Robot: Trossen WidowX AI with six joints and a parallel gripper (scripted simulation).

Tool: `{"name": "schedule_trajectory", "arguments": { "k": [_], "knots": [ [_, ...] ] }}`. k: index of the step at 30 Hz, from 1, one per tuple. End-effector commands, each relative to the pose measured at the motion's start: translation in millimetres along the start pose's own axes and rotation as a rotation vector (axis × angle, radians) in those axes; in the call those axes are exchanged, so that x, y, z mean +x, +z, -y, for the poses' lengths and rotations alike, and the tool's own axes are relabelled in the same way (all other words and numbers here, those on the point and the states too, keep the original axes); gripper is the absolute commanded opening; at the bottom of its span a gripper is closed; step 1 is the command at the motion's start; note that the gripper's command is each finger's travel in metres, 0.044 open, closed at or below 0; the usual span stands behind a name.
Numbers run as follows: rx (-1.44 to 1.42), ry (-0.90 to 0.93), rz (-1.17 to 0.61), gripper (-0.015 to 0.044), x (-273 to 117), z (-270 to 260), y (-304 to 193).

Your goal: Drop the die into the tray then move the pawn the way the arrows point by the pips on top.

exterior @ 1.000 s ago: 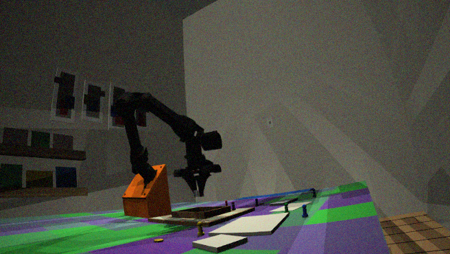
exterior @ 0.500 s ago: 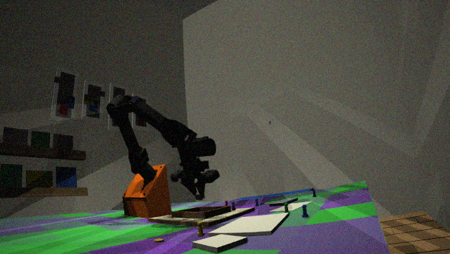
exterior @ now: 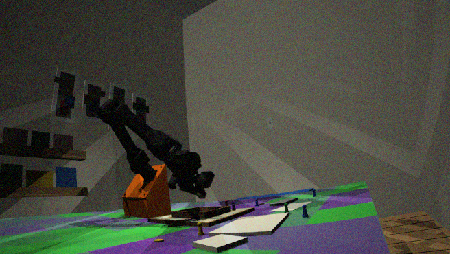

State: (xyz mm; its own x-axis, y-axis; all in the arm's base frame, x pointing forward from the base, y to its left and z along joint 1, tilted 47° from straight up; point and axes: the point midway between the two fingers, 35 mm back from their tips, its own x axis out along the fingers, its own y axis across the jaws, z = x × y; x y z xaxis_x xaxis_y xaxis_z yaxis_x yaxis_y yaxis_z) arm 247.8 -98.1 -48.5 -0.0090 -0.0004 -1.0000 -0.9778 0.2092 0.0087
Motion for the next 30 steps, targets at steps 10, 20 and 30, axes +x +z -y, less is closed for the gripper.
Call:
{"name": "schedule_trajectory", "arguments": {
  "k": [10,20,30],
  "knots": [
    [-0.013,-0.019,0.039,0.0,-47,8,9],
    [-0.018,-0.026,0.033,0.0,-47,10,8],
    [-0.018,-0.026,0.033,0.021,-47,10,8]
  ]
}}
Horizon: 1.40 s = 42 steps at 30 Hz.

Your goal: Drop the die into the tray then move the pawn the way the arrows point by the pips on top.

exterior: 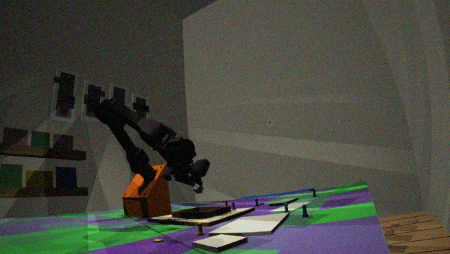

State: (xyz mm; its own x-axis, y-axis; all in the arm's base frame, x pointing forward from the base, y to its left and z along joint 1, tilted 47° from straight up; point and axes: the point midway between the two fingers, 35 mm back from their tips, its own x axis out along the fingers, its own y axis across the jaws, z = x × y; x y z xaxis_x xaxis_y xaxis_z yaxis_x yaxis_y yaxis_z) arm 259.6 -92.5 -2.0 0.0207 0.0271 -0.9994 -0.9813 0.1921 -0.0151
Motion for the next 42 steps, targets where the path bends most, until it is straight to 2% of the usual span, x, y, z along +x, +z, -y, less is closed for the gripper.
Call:
{"name": "schedule_trajectory", "arguments": {
  "k": [1,4,9,11,14,18,22,23,24,27,33,42],
  "knots": [
    [0.0,-0.002,0.0,0.0236,-2,1,2],
    [0.004,0.003,0.007,0.0315,-24,1,28],
    [0.007,0.01,-0.007,0.044,-25,0,30],
    [0.022,0.052,-0.121,0.044,-12,-2,26],
    [0.037,0.097,-0.413,0.044,9,-6,17],
    [0.012,0.029,-0.785,0.044,22,-2,11],
    [0.002,0.005,-0.843,0.044,23,0,12],
    [0.002,0.05,-0.75,0.044,24,-4,14],
    [0.002,0.05,-0.75,0.044,24,-4,14],
    [0.132,-0.004,-0.758,0.0361,28,3,17],
    [0.655,-0.234,-0.761,0.0204,50,29,30],
    [1.427,-0.599,-0.662,0.02,92,60,50]
  ]
}}
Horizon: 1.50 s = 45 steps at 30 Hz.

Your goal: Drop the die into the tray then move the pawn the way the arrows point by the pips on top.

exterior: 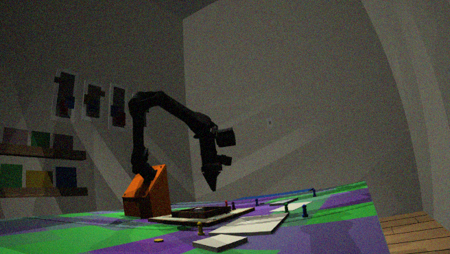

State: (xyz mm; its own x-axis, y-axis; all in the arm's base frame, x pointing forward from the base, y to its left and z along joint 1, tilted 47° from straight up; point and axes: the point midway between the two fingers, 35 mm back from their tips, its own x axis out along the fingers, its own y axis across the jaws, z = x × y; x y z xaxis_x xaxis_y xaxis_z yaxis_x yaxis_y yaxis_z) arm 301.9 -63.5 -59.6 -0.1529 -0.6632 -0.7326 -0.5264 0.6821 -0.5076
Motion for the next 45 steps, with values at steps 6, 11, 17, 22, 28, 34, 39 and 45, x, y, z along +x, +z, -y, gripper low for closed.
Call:
{"name": "schedule_trajectory", "arguments": {
  "k": [6,11,17,22,28,34,39,45],
  "knots": [
    [1.066,-0.063,0.02,0.02,21,-19,67],
    [1.167,-0.068,0.025,0.02,23,-21,71],
    [1.167,-0.067,0.025,0.02,23,-22,71],
    [1.167,-0.067,0.025,0.02,23,-22,71],
    [1.167,-0.068,0.025,0.02,31,-22,71],
    [1.167,-0.068,0.025,0.02,40,-22,70],
    [1.165,-0.068,0.024,0.02,47,-21,70],
    [1.165,-0.068,0.023,0.02,57,-21,70]
  ]
}}
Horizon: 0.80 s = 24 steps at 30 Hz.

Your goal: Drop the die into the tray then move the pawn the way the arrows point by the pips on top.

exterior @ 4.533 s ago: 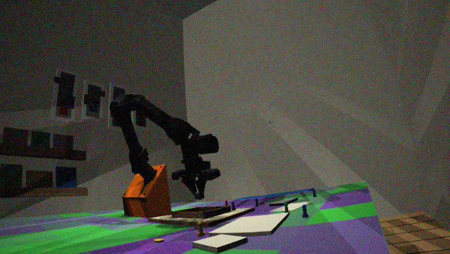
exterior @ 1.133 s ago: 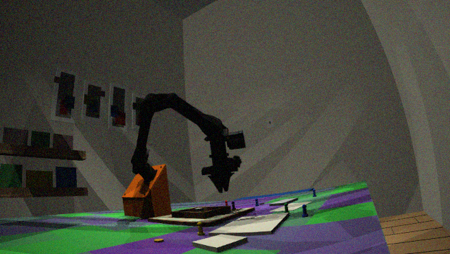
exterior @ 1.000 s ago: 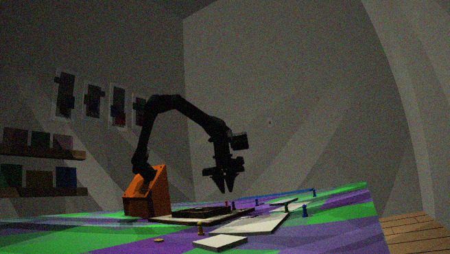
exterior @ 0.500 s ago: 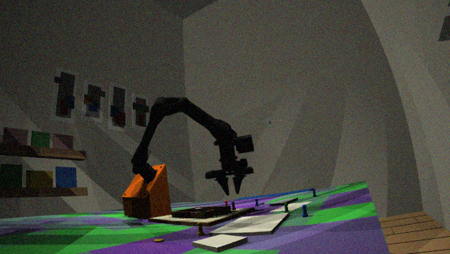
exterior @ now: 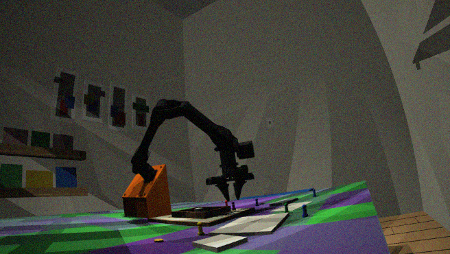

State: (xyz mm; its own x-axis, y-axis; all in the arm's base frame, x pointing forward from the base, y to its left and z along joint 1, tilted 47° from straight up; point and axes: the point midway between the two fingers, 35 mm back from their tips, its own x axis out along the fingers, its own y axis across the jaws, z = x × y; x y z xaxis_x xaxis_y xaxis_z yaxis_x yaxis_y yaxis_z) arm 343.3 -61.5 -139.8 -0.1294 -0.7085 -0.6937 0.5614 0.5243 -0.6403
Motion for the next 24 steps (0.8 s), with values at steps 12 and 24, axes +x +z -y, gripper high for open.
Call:
{"name": "schedule_trajectory", "arguments": {
  "k": [12,24],
  "knots": [
    [-0.006,-0.006,0.002,0.02,25,1,-1],
    [-0.005,-0.007,0.002,0.0049,29,2,-1]
  ]
}}
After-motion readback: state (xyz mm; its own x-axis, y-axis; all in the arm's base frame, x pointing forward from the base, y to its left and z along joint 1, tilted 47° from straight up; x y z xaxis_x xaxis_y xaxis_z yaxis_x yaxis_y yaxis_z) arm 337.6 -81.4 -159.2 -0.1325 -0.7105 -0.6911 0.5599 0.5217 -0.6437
